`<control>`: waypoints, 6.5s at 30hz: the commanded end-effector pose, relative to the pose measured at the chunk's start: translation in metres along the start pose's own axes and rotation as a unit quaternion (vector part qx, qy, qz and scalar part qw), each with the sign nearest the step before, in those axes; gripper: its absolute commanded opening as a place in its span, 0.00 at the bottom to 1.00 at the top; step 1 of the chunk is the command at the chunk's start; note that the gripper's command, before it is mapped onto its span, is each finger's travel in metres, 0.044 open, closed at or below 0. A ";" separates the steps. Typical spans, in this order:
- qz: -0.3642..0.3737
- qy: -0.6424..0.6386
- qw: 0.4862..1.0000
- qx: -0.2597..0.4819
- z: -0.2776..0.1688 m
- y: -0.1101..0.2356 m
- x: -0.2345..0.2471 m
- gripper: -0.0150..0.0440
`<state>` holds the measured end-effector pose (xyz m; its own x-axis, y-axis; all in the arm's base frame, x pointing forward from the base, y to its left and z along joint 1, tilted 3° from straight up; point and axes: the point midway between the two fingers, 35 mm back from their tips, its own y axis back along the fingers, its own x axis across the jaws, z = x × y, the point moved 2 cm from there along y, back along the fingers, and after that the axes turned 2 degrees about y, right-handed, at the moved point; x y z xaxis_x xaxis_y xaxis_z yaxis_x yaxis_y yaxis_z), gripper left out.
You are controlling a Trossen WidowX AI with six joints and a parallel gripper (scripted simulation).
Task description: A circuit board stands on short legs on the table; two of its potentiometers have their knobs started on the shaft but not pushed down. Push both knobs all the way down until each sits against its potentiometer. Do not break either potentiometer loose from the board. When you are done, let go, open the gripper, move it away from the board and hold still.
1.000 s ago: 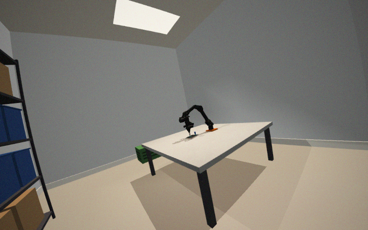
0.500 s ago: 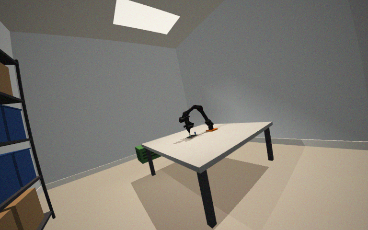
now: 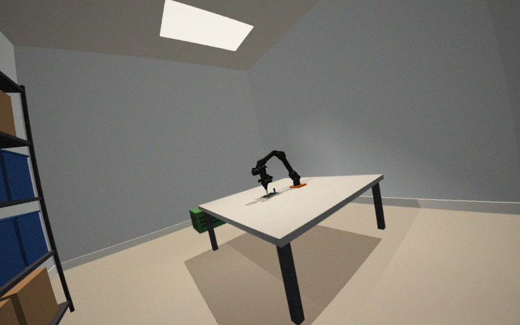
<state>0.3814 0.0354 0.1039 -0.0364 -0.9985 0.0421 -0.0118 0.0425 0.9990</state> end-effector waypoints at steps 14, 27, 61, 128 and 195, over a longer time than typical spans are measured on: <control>0.002 0.001 1.000 0.000 -0.001 -0.007 0.000 0.25; 0.002 0.001 1.000 0.000 -0.001 -0.009 0.000 0.25; 0.002 0.001 1.000 0.000 -0.001 -0.011 0.000 0.25; 0.002 0.001 1.000 0.000 -0.001 -0.015 0.000 0.25; 0.001 0.001 1.000 -0.005 0.041 0.025 0.003 0.83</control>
<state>0.3665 0.0351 0.1140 -0.0319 -0.9985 0.0450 0.0064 0.0448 0.9990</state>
